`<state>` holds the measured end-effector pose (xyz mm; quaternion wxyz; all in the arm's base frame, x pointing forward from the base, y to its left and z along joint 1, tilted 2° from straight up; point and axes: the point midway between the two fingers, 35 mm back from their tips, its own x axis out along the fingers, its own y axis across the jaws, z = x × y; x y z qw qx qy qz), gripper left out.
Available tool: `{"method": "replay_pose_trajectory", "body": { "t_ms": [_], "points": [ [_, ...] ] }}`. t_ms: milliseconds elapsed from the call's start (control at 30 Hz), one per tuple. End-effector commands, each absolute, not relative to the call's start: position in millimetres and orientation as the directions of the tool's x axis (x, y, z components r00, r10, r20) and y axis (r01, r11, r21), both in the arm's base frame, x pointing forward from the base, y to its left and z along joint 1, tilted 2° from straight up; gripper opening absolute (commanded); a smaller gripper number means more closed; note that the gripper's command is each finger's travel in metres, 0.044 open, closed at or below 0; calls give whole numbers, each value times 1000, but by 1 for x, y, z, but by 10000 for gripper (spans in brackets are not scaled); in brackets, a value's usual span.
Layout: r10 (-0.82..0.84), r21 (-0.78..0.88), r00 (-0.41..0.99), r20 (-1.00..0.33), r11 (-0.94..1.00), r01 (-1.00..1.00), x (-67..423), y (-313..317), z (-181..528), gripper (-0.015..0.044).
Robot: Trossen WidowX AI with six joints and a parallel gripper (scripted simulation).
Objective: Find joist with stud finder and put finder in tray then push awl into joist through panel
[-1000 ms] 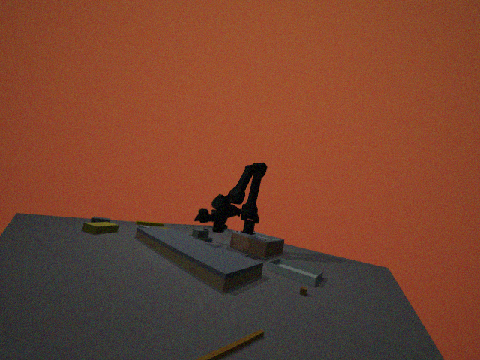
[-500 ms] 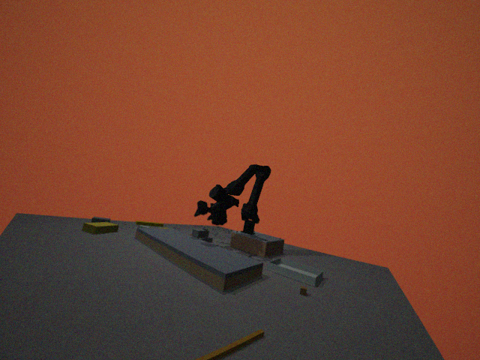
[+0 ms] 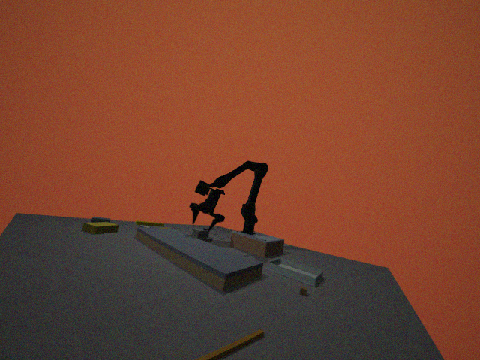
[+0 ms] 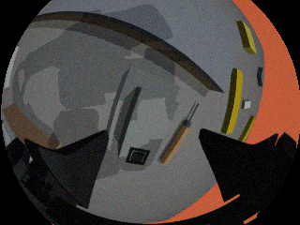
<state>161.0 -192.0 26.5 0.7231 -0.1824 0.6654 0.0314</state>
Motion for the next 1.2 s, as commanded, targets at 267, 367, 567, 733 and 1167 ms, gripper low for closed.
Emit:
{"method": "replay_pose_trajectory", "body": {
  "t_ms": [267,367,567,733,1167],
  "points": [
    [-8,12,292,-956,998,68,158,-197,34,440],
    [-8,12,292,-956,998,68,158,-197,34,440],
    [-8,12,292,-956,998,68,159,-196,34,440],
    [-8,12,292,-956,998,68,159,-196,28,440],
    [-8,13,292,-956,998,68,160,-197,7,440]
  ]
}}
